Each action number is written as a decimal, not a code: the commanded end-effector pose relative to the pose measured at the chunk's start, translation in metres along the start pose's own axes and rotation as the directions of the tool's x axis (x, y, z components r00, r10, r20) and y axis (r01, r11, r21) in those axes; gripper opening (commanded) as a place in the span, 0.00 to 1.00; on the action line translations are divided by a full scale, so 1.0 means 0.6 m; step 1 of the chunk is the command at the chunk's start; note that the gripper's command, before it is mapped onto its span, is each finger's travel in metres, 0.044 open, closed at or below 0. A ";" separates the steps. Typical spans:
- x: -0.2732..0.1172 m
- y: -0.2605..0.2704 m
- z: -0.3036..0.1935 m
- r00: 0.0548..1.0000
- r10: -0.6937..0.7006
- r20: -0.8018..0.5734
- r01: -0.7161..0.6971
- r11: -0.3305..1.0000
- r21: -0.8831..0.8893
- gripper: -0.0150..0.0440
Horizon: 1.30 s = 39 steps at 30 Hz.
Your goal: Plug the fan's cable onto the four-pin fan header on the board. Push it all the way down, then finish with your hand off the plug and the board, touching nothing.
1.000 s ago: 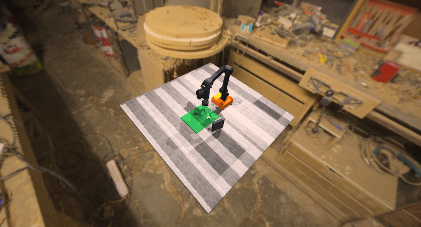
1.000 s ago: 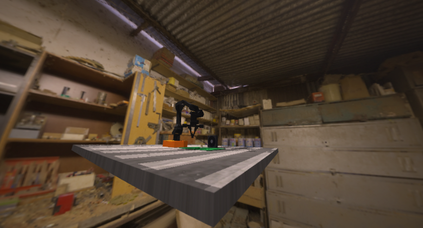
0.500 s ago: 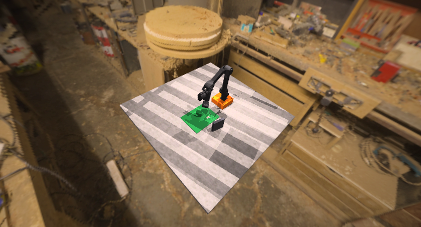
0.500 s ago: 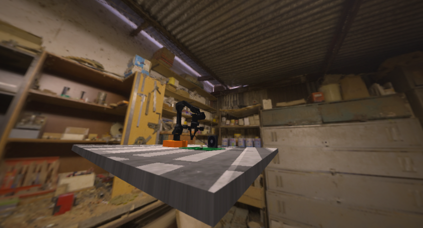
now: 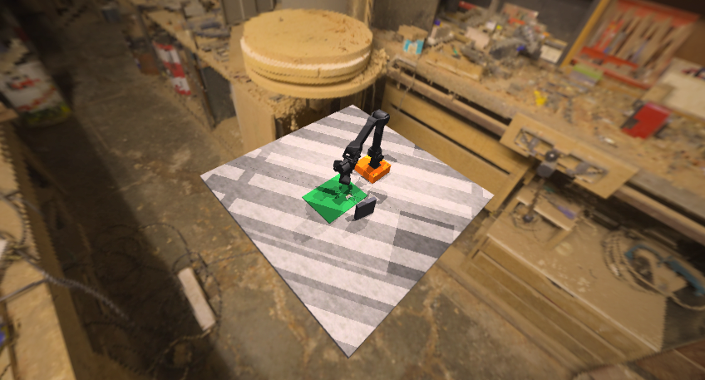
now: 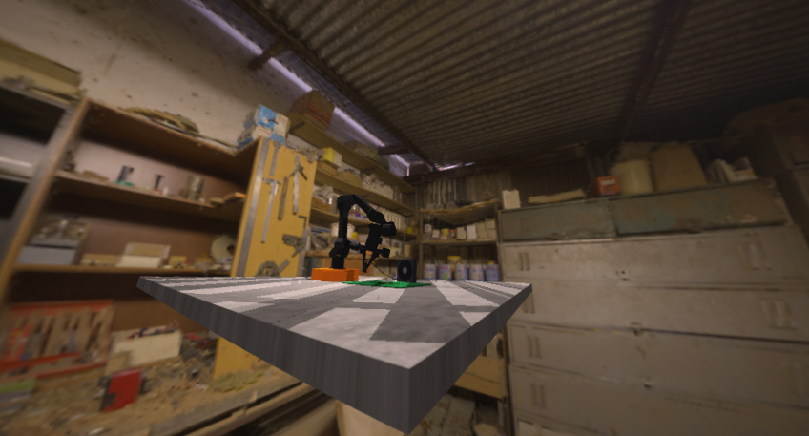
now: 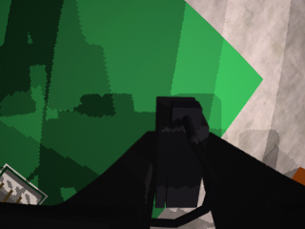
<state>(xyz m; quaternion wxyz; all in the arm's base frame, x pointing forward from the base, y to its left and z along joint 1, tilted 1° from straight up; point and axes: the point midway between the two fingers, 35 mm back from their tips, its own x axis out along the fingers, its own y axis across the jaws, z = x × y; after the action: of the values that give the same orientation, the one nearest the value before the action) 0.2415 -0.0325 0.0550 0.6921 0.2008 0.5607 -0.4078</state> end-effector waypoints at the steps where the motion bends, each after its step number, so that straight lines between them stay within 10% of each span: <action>1: 0.009 -0.002 -0.003 0.998 -0.030 0.049 0.029 1.000 0.006 0.25; 39: 0.028 0.002 -0.022 0.837 -0.096 0.539 0.067 0.995 0.073 0.25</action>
<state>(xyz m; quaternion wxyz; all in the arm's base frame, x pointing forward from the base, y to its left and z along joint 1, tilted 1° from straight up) 0.2368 -0.0274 0.0352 0.7906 0.0801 0.3605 -0.4884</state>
